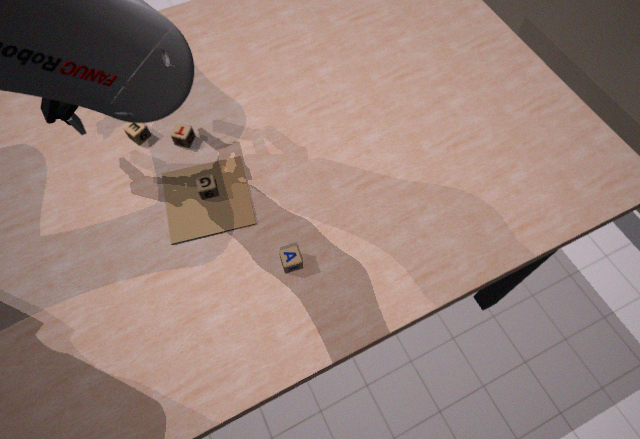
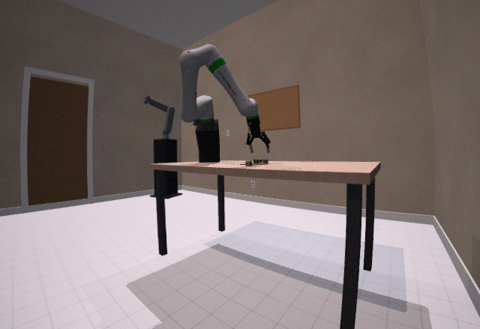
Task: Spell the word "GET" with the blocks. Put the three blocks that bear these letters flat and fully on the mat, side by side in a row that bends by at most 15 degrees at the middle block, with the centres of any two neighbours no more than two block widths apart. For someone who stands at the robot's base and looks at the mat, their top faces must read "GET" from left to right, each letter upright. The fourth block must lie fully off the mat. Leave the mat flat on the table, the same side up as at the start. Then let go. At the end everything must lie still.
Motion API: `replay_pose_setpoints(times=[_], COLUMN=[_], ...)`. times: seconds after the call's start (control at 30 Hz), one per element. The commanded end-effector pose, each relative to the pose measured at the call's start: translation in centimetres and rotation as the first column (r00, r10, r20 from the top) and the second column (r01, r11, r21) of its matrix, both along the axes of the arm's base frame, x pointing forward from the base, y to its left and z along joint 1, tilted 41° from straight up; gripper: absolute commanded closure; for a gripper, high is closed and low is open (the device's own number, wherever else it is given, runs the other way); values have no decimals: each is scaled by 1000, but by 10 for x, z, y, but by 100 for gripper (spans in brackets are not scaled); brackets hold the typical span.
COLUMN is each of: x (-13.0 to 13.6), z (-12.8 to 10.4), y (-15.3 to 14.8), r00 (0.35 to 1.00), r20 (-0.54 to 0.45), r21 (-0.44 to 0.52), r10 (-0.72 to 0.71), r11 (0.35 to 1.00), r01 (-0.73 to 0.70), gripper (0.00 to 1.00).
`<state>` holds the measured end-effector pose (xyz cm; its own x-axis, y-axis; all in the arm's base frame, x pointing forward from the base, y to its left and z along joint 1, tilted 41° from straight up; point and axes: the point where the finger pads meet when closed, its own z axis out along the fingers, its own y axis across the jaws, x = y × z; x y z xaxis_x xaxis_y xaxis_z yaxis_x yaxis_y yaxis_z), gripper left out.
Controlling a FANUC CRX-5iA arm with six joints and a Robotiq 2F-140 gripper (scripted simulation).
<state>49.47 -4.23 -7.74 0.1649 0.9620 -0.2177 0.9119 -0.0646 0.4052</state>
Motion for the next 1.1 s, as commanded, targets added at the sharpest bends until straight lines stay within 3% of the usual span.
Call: replay_pose_setpoints(times=[0.0, 0.33, 0.4, 0.47, 0.53, 0.63, 1.07], x=[0, 1, 9, 25, 25, 39, 39], z=[0, 1, 16, 48, 48, 80, 81], y=[0, 0, -4, -11, -11, -15, -15], r00=[1000, 1000, 1000, 1000, 1000, 1000, 1000], r20=[0, 0, 0, 0, 0, 0, 0], r21=[0, 0, -4, -4, -4, 3, 3], r10=[0, 0, -3, -4, -4, 2, 2], r11=[1000, 1000, 1000, 1000, 1000, 1000, 1000], r01=[0, 0, 3, 4, 4, -2, -2], gripper=[0, 0, 0, 0, 0, 0, 0])
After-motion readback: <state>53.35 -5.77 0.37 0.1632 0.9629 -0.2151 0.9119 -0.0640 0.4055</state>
